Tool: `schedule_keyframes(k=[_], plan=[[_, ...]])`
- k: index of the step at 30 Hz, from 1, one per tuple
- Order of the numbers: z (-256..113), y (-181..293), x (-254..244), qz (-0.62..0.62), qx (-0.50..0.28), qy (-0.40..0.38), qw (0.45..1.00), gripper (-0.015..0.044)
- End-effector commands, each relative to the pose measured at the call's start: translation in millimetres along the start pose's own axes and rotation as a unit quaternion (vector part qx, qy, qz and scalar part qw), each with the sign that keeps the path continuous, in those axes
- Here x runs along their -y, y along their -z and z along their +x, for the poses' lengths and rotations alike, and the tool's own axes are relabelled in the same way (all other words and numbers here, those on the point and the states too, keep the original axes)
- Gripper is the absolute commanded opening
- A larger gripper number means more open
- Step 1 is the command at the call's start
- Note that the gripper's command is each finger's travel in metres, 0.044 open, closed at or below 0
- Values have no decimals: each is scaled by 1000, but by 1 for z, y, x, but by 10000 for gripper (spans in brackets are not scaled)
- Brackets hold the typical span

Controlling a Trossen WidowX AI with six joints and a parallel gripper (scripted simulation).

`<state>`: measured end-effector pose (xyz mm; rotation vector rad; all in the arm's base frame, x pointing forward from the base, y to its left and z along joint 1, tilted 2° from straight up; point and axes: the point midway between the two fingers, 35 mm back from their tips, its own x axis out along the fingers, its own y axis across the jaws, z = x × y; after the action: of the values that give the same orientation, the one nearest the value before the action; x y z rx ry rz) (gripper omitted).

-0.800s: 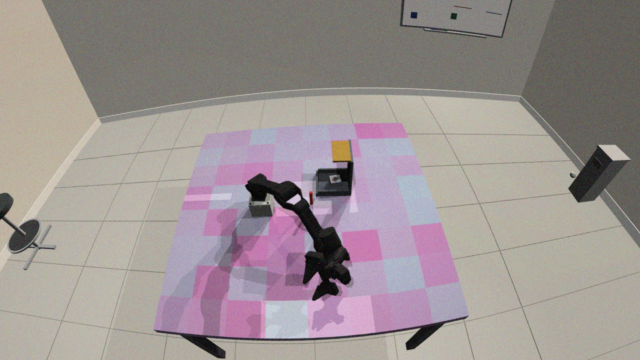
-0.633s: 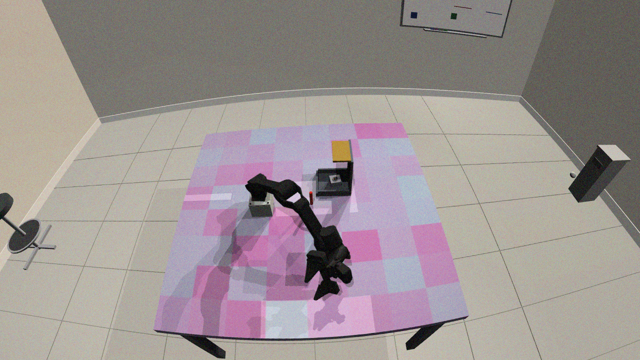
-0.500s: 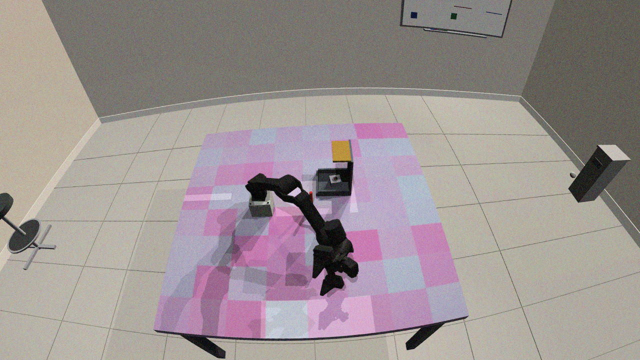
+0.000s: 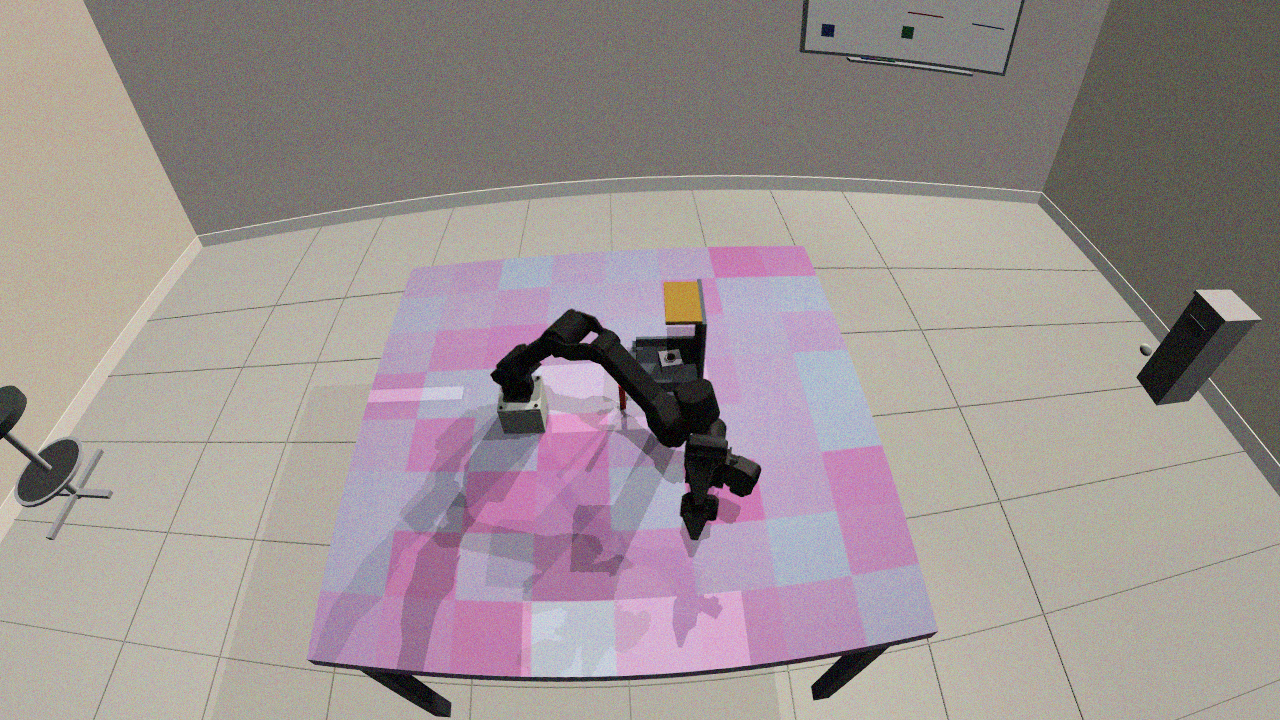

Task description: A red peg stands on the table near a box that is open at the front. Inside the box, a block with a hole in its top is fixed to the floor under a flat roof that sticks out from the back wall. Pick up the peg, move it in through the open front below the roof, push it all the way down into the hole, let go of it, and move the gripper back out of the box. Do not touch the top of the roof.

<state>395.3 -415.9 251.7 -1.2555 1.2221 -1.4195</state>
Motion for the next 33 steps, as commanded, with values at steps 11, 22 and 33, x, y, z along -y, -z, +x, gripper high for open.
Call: schedule_keyframes(k=[11,22,33], plan=[[-74,-37,43,-134,134,-17,982,440],[-140,-47,69,-240,241,-16,940,440],[-205,-39,88,-326,340,-4,882,440]])
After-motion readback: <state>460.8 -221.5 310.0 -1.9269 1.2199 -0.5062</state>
